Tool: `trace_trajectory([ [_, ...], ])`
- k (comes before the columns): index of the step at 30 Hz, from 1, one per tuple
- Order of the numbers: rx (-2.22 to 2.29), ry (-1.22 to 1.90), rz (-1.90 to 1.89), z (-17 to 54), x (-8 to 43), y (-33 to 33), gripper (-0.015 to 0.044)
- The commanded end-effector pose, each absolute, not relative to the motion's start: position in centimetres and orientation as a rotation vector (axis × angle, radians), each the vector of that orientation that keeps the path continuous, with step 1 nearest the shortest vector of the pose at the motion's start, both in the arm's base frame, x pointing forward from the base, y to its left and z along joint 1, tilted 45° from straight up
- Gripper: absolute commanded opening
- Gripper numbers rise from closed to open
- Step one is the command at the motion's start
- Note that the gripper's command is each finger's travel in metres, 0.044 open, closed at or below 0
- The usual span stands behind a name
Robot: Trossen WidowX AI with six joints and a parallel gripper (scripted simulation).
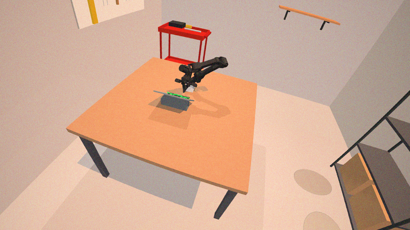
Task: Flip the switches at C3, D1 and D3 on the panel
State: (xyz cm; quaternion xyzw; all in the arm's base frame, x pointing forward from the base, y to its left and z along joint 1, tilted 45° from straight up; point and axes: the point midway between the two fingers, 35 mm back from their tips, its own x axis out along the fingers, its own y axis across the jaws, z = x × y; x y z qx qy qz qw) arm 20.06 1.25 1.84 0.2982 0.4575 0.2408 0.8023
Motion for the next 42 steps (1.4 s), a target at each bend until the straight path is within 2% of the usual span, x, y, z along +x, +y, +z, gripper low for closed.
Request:
trace_trajectory([
  [1,0.645,0.975,0.519,1.6,20.4,1.7,0.0000],
  [42,0.645,0.975,0.519,0.4,21.3,3.0,0.0000],
])
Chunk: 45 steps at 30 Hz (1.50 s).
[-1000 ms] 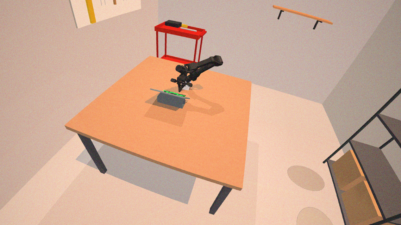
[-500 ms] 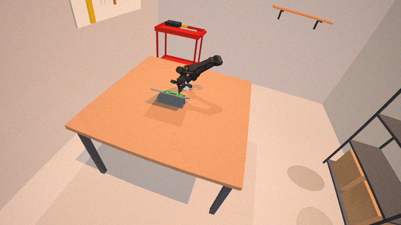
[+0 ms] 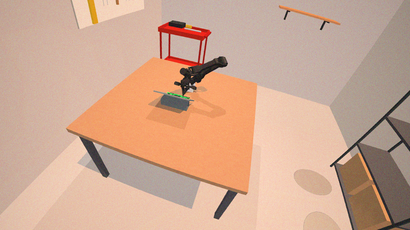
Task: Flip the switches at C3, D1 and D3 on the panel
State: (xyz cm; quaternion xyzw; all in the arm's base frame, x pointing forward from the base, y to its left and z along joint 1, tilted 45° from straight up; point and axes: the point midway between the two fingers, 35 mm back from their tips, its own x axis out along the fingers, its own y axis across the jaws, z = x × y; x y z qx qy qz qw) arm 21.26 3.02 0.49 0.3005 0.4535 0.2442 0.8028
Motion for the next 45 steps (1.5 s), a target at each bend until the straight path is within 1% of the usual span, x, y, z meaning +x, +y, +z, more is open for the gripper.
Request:
trace_trajectory([
  [1,0.645,0.975,0.519,0.41,21.28,3.01,0.0000],
  [42,0.645,0.975,0.519,0.08,21.52,3.39,0.0000],
  [45,0.635,0.983,0.516,0.52,21.17,2.40,0.0000],
])
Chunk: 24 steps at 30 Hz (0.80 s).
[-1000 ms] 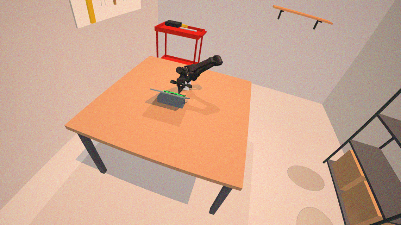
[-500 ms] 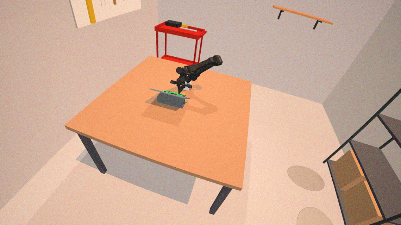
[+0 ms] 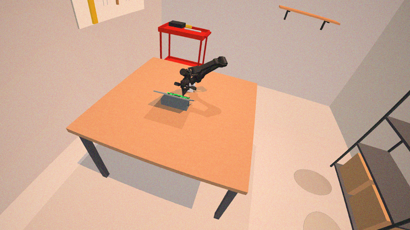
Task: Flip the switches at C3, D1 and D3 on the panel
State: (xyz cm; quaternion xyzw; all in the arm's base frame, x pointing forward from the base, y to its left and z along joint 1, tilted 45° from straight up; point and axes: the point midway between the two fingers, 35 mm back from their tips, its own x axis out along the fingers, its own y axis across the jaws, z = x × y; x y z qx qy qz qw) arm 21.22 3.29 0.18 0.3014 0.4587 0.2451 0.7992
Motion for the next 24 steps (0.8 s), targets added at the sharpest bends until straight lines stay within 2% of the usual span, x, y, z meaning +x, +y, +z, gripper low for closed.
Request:
trace_trajectory([
  [1,0.632,0.990,0.512,0.8,20.9,1.7,0.0000],
  [7,0.637,1.003,0.526,3.8,18.7,-1.0,0.0000],
  [14,0.638,1.003,0.526,4.0,18.8,-1.2,0.0000],
  [20,0.636,1.001,0.526,5.9,24.0,-3.9,0.0000],
  [24,0.636,1.000,0.527,6.1,24.7,-4.2,0.0000],
])
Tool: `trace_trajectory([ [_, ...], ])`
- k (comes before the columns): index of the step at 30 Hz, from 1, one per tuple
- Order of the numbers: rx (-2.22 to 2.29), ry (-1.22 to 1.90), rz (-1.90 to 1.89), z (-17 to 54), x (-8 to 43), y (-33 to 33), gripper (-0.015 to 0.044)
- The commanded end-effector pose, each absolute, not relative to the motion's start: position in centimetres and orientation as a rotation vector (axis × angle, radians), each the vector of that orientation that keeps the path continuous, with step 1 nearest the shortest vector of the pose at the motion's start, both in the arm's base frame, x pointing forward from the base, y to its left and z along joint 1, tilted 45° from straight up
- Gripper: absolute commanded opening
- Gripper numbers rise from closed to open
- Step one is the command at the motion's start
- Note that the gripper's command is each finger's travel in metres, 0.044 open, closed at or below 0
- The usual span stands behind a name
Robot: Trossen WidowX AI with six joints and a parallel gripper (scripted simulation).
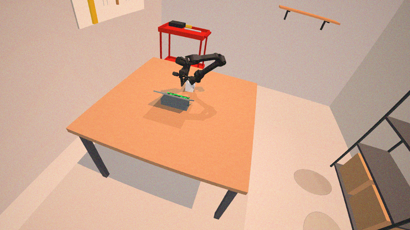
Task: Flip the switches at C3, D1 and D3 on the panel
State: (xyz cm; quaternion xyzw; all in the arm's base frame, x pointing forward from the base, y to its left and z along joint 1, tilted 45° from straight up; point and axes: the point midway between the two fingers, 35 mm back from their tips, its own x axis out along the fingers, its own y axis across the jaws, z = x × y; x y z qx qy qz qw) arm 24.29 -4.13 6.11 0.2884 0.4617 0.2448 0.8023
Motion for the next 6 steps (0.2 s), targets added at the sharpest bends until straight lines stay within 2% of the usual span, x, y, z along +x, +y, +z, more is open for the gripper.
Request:
trace_trajectory([
  [1,0.636,1.000,0.527,6.08,24.71,-4.19,0.0000],
  [6,0.636,1.000,0.527,6.08,24.71,-4.19,0.0000],
])
